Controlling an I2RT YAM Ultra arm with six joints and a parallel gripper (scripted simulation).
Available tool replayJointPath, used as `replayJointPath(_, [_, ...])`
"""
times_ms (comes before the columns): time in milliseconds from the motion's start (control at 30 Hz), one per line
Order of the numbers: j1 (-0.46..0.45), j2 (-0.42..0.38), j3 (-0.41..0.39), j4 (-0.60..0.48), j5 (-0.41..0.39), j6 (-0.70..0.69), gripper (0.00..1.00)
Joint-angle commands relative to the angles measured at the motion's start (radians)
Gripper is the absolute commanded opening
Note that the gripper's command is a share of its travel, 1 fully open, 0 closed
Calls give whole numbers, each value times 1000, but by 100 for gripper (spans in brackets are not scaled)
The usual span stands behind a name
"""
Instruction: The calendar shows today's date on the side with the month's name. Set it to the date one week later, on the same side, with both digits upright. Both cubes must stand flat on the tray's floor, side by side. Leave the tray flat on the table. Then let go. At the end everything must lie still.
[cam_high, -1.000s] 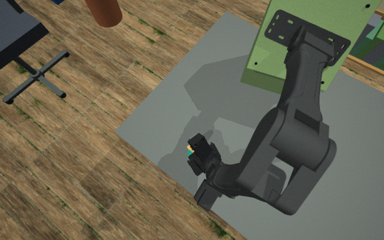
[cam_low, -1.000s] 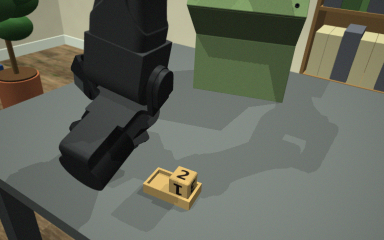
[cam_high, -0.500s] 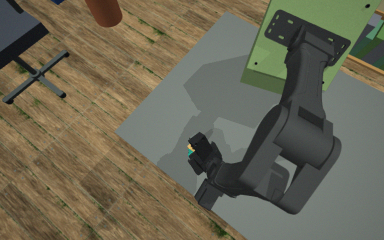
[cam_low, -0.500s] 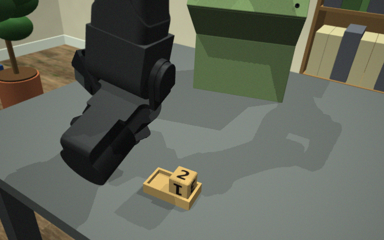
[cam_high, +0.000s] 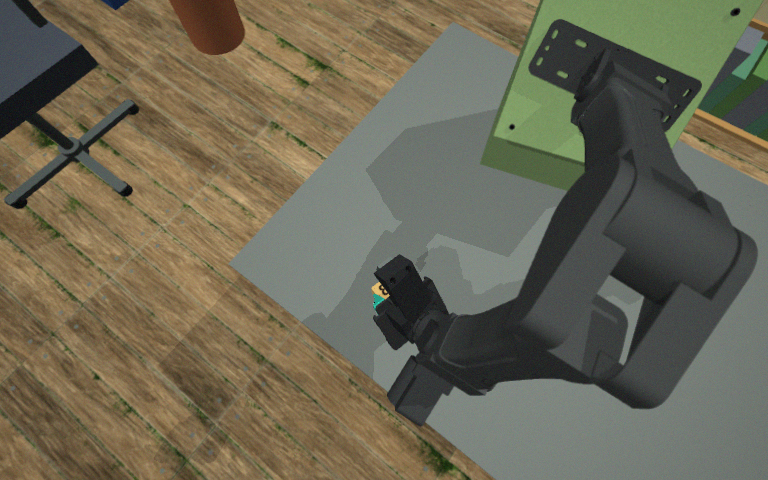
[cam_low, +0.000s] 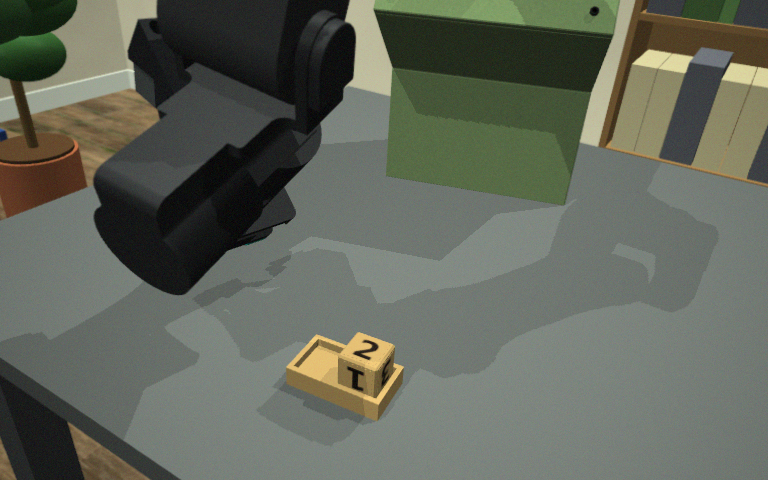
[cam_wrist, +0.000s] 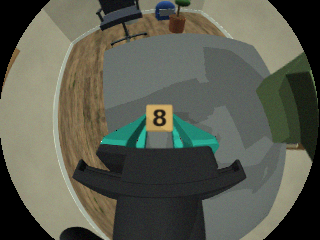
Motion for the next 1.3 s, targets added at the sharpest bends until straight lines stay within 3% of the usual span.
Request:
replayJointPath(0, [-12,-30,-8,-34,3,-8,27])
replayJointPath(533, [-17,-47,-16,-38,-4,-13,27])
replayJointPath(667, [-57,-80,-55,8,-101,-59,27])
replayJointPath(733, [-57,-80,-55,8,-101,-59,27])
replayJointPath(933, [-141,-149,-135,106,-304,-154,27])
replayJointPath(1100, [-152,-156,-144,117,-329,-165,27])
replayJointPath(1267, [-198,-165,-164,145,-436,-201,27])
